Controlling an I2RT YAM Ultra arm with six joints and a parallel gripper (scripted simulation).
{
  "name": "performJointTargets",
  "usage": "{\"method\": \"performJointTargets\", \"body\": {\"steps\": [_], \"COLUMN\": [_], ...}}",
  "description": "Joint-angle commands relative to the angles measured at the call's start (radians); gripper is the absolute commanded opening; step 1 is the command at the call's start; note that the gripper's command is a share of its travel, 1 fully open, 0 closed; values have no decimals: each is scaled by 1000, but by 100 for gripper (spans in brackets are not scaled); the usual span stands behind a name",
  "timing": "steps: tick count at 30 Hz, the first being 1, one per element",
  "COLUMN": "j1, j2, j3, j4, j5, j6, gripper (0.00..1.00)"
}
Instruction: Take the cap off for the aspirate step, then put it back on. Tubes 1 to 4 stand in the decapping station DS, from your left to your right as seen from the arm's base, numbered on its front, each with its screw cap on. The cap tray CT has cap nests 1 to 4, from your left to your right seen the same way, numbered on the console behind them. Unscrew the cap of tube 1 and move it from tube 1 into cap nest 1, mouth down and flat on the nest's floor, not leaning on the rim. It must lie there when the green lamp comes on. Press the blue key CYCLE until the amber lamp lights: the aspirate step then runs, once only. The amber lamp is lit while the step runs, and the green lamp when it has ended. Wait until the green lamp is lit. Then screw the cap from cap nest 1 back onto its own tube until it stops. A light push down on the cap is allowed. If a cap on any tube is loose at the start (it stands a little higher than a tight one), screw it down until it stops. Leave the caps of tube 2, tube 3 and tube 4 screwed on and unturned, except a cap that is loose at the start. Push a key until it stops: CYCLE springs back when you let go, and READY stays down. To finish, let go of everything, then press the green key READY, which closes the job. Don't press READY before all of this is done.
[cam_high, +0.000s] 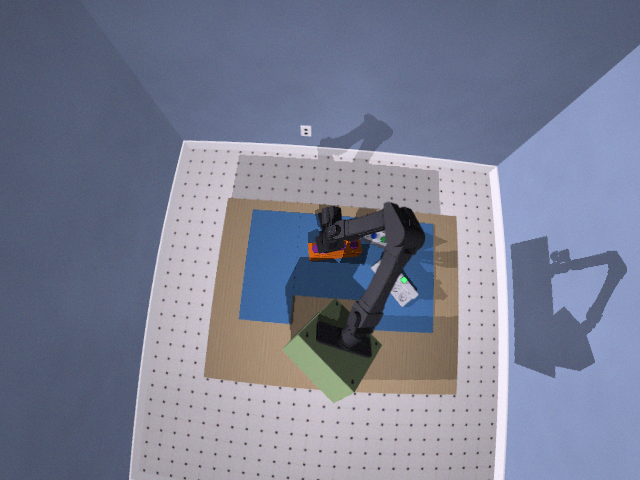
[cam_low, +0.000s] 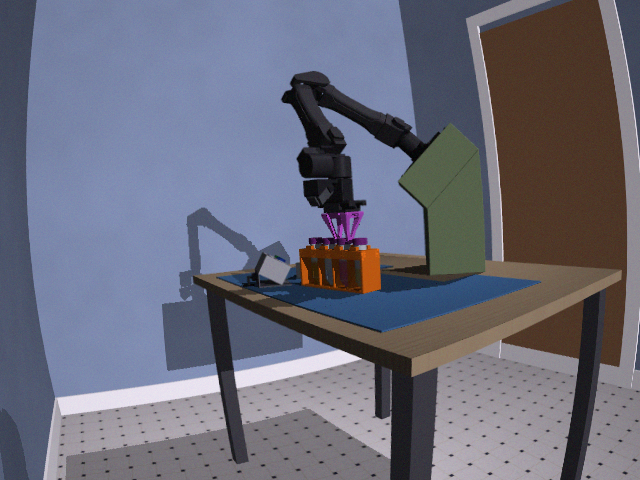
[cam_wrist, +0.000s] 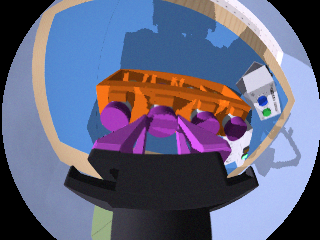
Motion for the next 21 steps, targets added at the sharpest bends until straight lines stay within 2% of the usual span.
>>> {"method": "performJointTargets", "body": {"steps": [1, 4, 19, 21], "j1": [4, 4, 4, 4], "j2": [-4, -4, -4, -4], "j3": [3, 3, 3, 3], "j4": [2, 2, 2, 2], "j5": [-5, -5, -5, -5], "j6": [62, 82, 382, 382], "gripper": [0, 0, 0, 0]}}
